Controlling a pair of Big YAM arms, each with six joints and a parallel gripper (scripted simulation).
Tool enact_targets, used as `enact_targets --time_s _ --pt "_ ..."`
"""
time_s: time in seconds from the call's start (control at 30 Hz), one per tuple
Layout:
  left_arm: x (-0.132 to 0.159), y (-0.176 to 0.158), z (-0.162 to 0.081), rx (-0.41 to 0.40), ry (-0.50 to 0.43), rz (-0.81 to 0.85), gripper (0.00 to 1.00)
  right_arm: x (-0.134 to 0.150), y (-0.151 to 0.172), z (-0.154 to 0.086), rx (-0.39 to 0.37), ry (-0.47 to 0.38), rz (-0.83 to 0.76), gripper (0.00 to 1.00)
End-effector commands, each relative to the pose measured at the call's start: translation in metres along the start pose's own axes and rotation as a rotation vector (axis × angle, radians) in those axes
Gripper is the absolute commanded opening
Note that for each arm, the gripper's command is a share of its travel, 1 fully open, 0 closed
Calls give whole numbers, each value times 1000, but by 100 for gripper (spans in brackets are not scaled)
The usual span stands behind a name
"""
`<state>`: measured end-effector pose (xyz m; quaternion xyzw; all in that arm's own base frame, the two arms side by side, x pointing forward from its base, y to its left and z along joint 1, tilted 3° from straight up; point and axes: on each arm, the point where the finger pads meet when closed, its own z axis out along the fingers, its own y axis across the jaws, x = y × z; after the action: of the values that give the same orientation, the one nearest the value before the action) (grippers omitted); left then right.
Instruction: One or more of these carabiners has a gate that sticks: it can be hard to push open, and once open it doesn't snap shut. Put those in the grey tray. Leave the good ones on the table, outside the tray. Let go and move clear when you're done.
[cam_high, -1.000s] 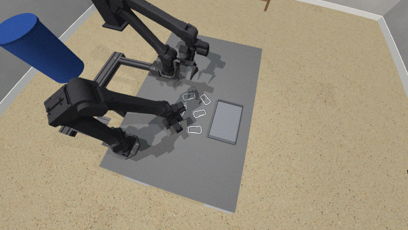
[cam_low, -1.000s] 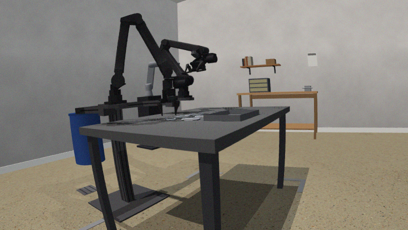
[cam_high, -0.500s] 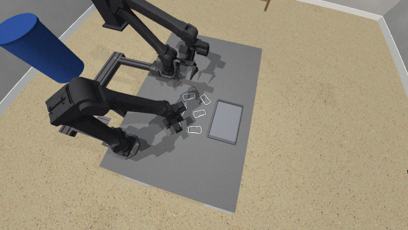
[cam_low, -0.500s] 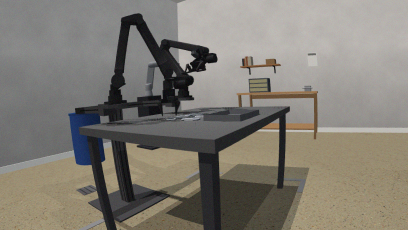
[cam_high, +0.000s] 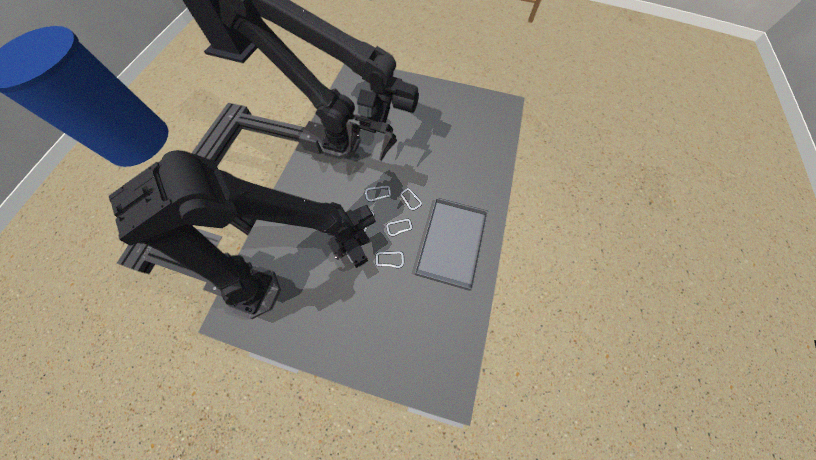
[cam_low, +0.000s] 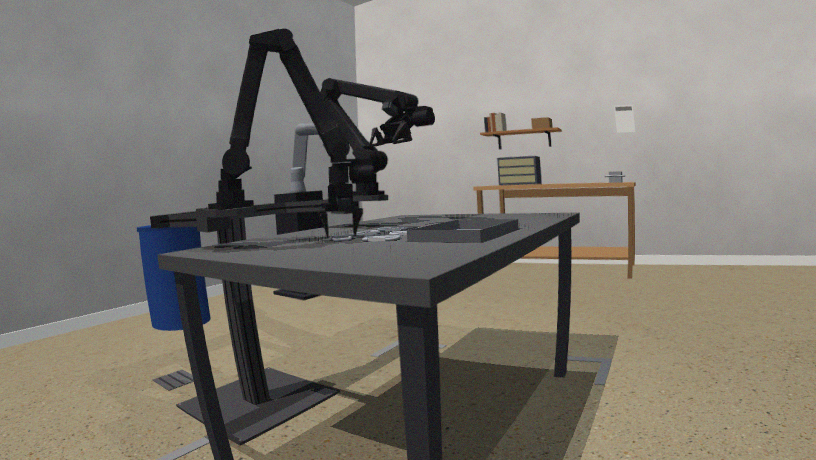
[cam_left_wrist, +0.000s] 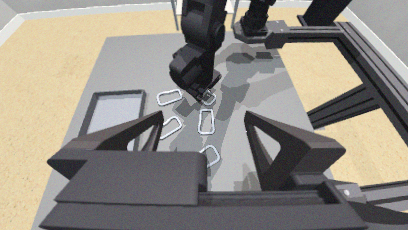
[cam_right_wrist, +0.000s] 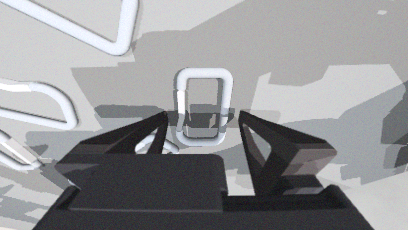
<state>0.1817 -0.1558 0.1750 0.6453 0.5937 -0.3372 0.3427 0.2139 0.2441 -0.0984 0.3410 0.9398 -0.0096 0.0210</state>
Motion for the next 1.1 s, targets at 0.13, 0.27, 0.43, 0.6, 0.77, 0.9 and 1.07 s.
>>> enact_targets --time_s 0.13,0.27,0.43,0.6,0.77,0.9,1.07 --pt "-1 1 -1 -2 -2 8 100 -3 11 7 -20 -2 10 49" --pt "-1 1 -1 -2 -2 8 100 -3 15 -1 -44 -2 10 48" --pt "-1 1 -1 -2 -2 8 100 -2 16 -3 -51 -2 9 60" --pt "-1 1 -1 -2 -2 8 100 -2 15 -3 -51 -2 9 88" --pt "-1 1 -1 -2 -2 8 100 -1 14 -3 -51 -2 11 88" --pt "-1 1 -1 -2 -2 8 100 -1 14 -3 -51 -2 11 88" --pt "-1 1 -1 -2 -2 8 100 -9 46 -21 -127 -20 -101 100"
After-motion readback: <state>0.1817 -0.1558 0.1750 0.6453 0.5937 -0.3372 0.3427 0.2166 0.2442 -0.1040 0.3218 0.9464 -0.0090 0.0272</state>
